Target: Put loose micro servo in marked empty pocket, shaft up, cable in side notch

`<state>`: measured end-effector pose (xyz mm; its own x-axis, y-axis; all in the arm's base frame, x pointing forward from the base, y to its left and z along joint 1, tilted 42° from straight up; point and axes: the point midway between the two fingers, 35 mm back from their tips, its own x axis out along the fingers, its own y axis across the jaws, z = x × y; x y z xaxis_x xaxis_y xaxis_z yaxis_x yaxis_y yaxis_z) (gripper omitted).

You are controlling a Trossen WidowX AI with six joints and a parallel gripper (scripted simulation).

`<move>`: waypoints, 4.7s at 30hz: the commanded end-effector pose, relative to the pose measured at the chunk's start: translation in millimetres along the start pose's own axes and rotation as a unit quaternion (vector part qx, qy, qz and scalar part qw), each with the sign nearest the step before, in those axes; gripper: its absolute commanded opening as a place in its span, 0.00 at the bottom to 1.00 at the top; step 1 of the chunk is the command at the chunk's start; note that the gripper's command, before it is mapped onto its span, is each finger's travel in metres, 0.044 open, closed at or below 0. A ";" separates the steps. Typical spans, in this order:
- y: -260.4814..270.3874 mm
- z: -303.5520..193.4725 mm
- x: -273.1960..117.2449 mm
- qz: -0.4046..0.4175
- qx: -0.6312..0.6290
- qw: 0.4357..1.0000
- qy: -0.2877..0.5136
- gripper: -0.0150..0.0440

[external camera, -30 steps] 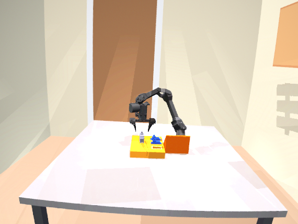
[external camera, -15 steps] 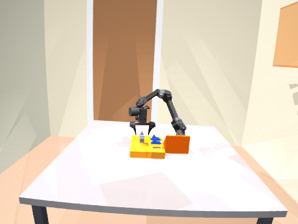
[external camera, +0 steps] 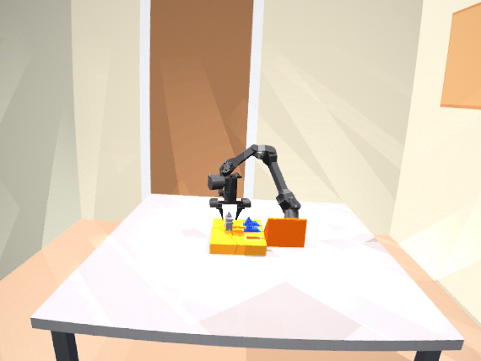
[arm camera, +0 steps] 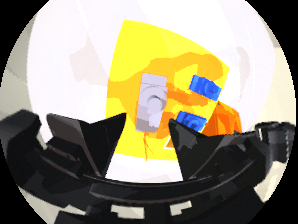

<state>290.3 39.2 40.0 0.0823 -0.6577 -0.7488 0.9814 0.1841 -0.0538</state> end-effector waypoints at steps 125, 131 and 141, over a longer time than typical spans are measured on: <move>-31.7 -85.5 -29.5 0.001 -0.668 0.744 0.000 0.25; -60.7 -88.9 -29.4 0.001 -0.669 0.743 0.000 0.25; -110.1 -94.4 -29.2 0.000 -0.669 0.743 0.001 0.25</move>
<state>179.4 106.8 3.7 0.0736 -0.6684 -0.7401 -0.0769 0.7361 -0.6725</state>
